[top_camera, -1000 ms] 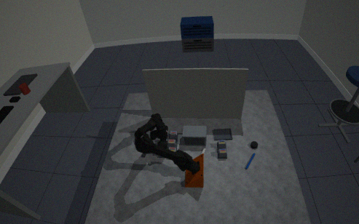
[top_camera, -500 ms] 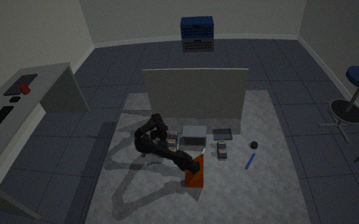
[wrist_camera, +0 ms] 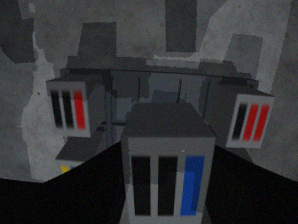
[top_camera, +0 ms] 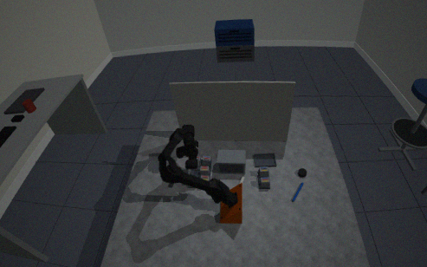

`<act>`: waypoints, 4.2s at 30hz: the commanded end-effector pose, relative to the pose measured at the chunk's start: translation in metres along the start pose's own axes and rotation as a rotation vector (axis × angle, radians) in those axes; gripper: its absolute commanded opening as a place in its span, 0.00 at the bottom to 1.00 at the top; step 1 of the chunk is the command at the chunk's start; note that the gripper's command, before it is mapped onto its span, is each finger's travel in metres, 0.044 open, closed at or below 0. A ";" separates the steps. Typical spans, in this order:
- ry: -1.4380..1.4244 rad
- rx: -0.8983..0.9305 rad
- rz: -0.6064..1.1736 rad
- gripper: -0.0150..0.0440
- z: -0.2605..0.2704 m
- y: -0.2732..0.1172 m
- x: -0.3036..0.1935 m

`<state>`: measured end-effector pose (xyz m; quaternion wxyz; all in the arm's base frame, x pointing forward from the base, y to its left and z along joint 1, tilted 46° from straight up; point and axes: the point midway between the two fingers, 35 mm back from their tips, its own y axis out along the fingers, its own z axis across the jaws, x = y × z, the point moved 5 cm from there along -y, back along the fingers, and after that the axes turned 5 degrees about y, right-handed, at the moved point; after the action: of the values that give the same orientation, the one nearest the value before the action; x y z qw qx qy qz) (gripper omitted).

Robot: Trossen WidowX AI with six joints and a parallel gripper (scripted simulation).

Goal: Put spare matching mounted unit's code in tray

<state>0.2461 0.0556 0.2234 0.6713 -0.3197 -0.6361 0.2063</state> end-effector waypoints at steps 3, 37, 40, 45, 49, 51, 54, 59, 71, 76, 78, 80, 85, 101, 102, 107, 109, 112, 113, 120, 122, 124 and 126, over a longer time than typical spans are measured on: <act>-0.001 -0.001 -0.001 0.25 0.000 -0.004 0.000; 0.034 0.000 0.052 0.25 -0.067 -0.068 -0.072; 0.037 -0.002 0.057 0.25 -0.076 -0.071 -0.087; 0.040 -0.007 0.065 0.25 -0.090 -0.075 -0.113; 0.040 -0.008 0.069 0.25 -0.100 -0.078 -0.134; 0.039 -0.008 0.069 0.25 -0.104 -0.079 -0.145; 0.037 -0.007 0.070 0.25 -0.110 -0.080 -0.162; 0.033 -0.006 0.069 0.25 -0.118 -0.081 -0.191; 0.022 -0.004 0.061 0.25 -0.126 -0.082 -0.264; 0.016 -0.003 0.055 0.25 -0.125 -0.081 -0.295; 0.014 -0.003 0.052 0.25 -0.124 -0.080 -0.308; 0.011 -0.003 0.049 0.25 -0.122 -0.078 -0.321; 0.004 -0.003 0.039 0.25 -0.117 -0.075 -0.352; -0.011 -0.006 0.018 0.25 -0.100 -0.063 -0.410; -0.011 -0.006 0.018 0.25 -0.100 -0.062 -0.410; -0.011 -0.006 0.018 0.25 -0.101 -0.058 -0.411; -0.011 -0.006 0.018 0.25 -0.102 -0.056 -0.411; -0.011 -0.006 0.018 0.25 -0.102 -0.053 -0.411; -0.011 -0.006 0.018 0.25 -0.102 -0.053 -0.411; -0.011 -0.007 0.019 0.25 -0.103 -0.047 -0.412; -0.011 -0.007 0.019 0.25 -0.103 -0.045 -0.412; -0.011 -0.007 0.019 0.25 -0.104 -0.043 -0.412; -0.011 -0.007 0.019 0.25 -0.104 -0.042 -0.412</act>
<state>0.2989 -0.2753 -0.0418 0.6631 -0.3268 -0.6384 0.2144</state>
